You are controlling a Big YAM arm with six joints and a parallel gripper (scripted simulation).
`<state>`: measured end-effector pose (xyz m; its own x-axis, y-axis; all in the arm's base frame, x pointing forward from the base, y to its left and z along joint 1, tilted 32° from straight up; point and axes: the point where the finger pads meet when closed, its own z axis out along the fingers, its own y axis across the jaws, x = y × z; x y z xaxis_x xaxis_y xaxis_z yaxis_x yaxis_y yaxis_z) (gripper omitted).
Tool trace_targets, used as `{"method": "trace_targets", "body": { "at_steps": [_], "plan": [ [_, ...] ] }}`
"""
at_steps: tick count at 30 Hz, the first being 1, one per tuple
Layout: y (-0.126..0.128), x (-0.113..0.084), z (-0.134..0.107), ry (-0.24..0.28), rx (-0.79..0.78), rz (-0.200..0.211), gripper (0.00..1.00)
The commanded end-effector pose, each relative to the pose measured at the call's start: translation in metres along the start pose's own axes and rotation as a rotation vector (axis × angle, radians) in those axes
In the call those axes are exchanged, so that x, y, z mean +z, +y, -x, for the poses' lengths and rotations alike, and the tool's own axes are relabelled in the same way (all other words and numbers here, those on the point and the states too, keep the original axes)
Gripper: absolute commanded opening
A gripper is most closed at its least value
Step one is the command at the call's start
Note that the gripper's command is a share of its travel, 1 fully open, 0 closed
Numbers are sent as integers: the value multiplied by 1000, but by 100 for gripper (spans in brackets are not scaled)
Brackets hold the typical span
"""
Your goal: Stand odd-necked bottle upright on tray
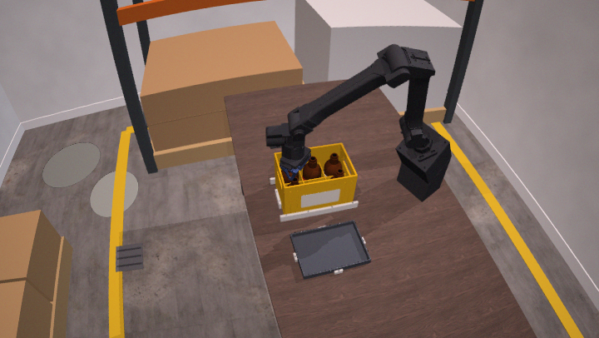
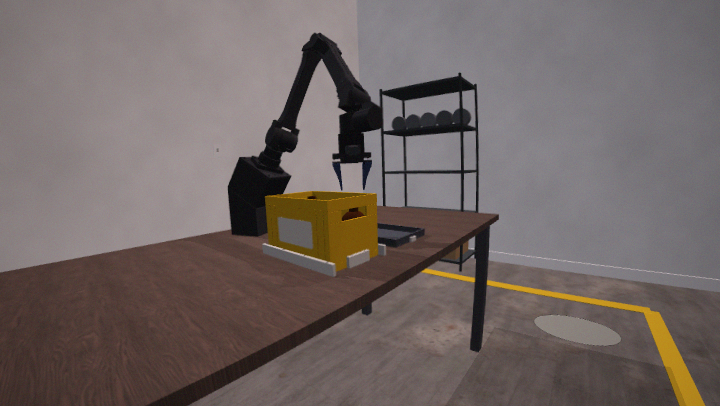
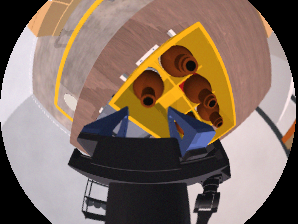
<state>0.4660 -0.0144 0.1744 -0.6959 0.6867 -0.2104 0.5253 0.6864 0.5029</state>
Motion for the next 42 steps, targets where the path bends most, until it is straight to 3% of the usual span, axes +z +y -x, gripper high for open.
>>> {"method": "trace_targets", "body": {
  "at_steps": [1,18,42],
  "plan": [
    [2,3,13,-4,3,0,61],
    [-1,22,-3,18,5,-9,61],
    [-2,50,-4,19,5,-9,61]
  ]
}}
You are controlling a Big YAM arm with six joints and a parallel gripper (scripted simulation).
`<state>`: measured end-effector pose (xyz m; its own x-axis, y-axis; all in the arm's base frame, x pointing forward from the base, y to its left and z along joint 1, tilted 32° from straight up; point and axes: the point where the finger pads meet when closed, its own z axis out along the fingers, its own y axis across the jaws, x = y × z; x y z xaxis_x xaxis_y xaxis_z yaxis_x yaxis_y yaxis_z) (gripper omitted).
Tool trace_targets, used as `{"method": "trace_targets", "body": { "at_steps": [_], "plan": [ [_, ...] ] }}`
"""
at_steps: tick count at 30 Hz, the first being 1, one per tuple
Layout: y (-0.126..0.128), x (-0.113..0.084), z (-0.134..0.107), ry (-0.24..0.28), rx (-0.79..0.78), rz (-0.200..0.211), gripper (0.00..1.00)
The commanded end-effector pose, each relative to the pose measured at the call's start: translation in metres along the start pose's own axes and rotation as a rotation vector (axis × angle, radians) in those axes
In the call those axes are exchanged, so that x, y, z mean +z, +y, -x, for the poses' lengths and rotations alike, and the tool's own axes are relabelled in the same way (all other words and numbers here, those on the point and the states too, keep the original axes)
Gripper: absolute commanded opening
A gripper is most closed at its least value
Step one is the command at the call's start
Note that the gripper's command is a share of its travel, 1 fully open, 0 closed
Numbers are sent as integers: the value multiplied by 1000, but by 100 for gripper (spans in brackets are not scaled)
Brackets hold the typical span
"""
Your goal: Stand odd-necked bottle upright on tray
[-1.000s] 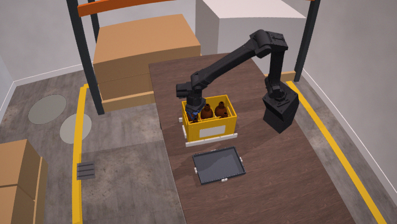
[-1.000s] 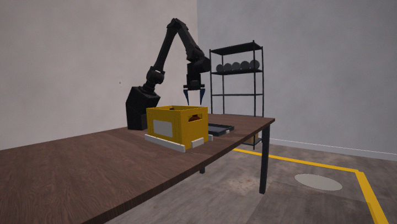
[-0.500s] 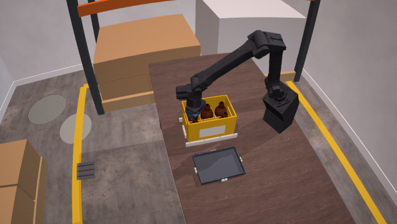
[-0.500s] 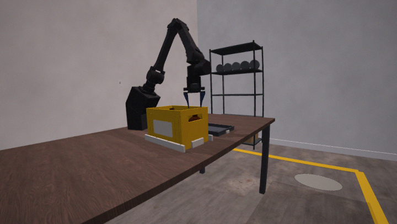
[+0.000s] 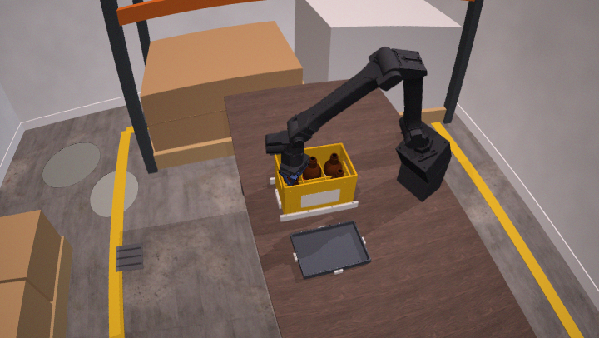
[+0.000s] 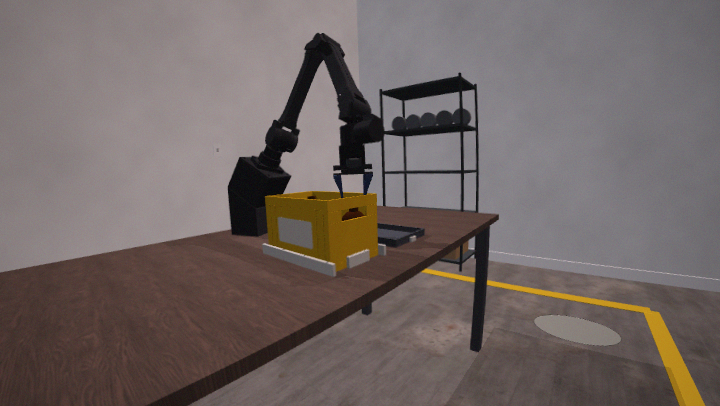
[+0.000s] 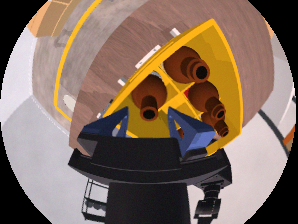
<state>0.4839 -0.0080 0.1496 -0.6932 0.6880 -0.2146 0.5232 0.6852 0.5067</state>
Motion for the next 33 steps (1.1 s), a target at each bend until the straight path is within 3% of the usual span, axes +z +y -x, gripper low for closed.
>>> {"method": "trace_targets", "body": {
  "at_steps": [1,33],
  "plan": [
    [-3,20,-7,24,4,-14,61],
    [-3,27,-7,24,2,-13,61]
  ]
}}
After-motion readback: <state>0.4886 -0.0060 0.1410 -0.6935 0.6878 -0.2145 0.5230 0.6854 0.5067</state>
